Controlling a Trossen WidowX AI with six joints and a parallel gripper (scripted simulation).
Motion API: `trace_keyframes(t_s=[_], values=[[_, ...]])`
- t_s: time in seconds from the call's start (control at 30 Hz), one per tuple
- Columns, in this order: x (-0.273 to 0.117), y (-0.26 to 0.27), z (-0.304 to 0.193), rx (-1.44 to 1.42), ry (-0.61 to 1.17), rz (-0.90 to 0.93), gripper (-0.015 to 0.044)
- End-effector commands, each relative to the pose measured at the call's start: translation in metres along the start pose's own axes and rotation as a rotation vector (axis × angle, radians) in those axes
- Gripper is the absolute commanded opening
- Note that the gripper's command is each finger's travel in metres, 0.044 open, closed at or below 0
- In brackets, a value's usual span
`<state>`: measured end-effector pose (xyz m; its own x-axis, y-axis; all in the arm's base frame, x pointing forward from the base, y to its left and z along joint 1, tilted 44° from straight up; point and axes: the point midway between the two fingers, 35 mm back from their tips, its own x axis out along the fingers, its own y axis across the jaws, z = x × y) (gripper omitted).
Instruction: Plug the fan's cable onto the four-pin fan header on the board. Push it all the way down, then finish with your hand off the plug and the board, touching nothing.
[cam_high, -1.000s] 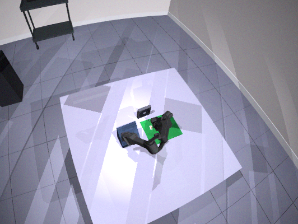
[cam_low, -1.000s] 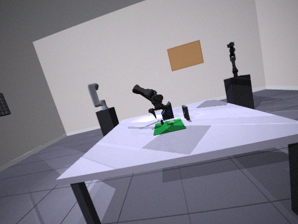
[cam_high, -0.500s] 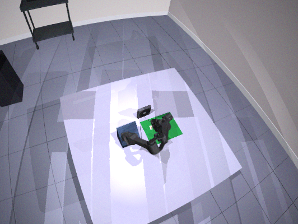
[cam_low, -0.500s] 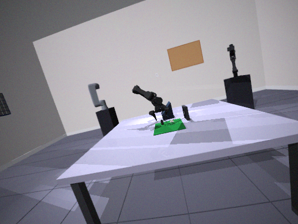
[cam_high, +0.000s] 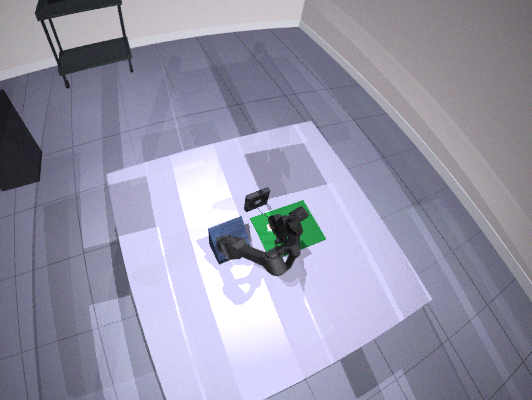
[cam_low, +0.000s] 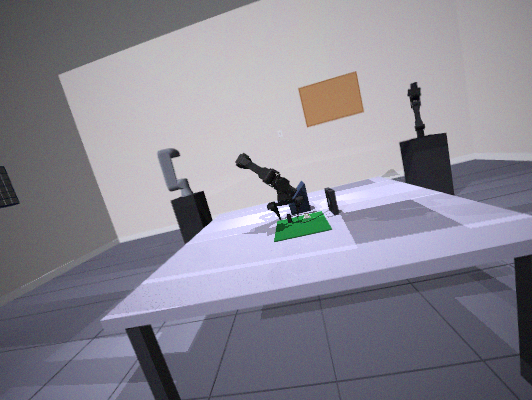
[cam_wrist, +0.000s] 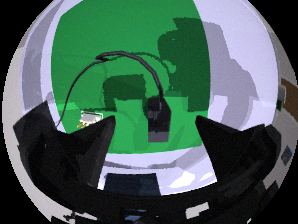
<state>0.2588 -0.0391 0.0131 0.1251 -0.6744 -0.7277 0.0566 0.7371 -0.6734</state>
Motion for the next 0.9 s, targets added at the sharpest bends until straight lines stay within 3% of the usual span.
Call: trace_keyframes(t_s=[0.0, 0.2, 0.73, 0.87], values=[[0.0065, 0.0003, -0.0033, -0.014, 0.010, -0.008, 0.0440], [0.0065, 0.0003, -0.0033, -0.014, 0.010, -0.008, 0.0440], [0.0041, 0.0001, -0.0016, -0.003, 0.005, -0.002, 0.0020], [0.0041, 0.0001, -0.0016, -0.003, 0.005, -0.002, 0.0000]])
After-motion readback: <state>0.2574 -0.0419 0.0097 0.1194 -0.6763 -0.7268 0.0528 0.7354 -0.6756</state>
